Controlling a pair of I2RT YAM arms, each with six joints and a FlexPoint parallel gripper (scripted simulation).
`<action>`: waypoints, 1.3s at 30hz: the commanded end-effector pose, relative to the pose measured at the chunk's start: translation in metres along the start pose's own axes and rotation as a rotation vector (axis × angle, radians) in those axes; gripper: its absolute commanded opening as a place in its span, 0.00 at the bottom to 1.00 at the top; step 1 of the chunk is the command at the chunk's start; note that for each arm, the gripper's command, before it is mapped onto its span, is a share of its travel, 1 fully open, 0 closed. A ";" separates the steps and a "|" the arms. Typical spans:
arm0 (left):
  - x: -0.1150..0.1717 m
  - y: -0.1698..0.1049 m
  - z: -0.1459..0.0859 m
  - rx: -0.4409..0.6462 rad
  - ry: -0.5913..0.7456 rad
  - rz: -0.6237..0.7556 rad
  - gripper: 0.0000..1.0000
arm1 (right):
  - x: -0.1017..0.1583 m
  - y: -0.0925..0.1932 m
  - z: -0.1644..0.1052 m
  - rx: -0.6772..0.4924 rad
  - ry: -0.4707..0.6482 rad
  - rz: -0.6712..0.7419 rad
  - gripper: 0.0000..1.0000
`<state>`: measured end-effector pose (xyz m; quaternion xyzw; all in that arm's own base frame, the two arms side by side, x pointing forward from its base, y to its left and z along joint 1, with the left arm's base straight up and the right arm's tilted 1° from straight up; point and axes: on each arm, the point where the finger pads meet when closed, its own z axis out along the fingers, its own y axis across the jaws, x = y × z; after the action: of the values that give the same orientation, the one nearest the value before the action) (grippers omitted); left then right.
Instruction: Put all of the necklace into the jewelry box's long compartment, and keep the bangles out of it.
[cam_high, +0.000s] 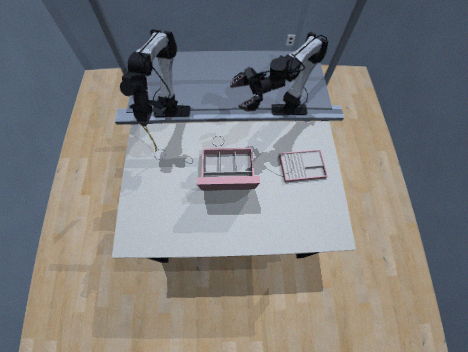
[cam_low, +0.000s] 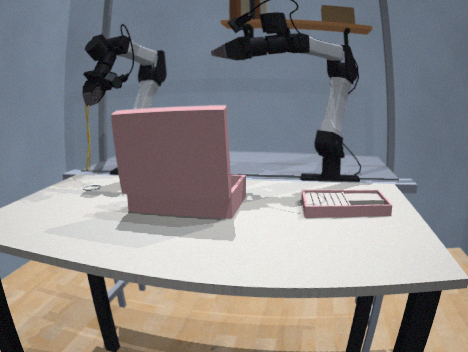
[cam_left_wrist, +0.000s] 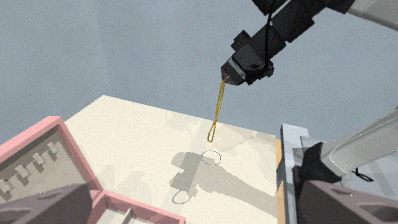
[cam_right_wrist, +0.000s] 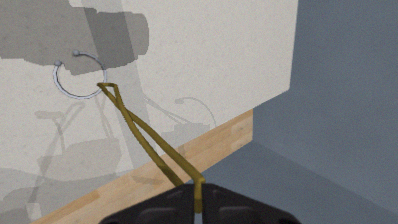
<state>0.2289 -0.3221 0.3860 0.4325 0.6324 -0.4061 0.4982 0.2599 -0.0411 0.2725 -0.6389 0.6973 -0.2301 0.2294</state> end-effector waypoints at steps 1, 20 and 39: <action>-0.005 -0.016 -0.053 0.179 -0.019 0.016 1.00 | -0.003 -0.016 -0.007 0.169 -0.053 -0.071 0.00; -0.014 -0.024 -0.166 0.125 -0.137 0.088 1.00 | 0.004 -0.009 -0.014 0.267 -0.045 -0.081 0.00; -0.016 -0.021 -0.167 0.102 -0.141 0.103 1.00 | -0.006 -0.013 -0.011 0.271 -0.019 -0.055 0.00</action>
<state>0.1643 -0.1730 0.4325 0.4576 0.5513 -0.4389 0.5423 0.2636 -0.0327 0.2898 -0.6347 0.6308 -0.3139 0.3173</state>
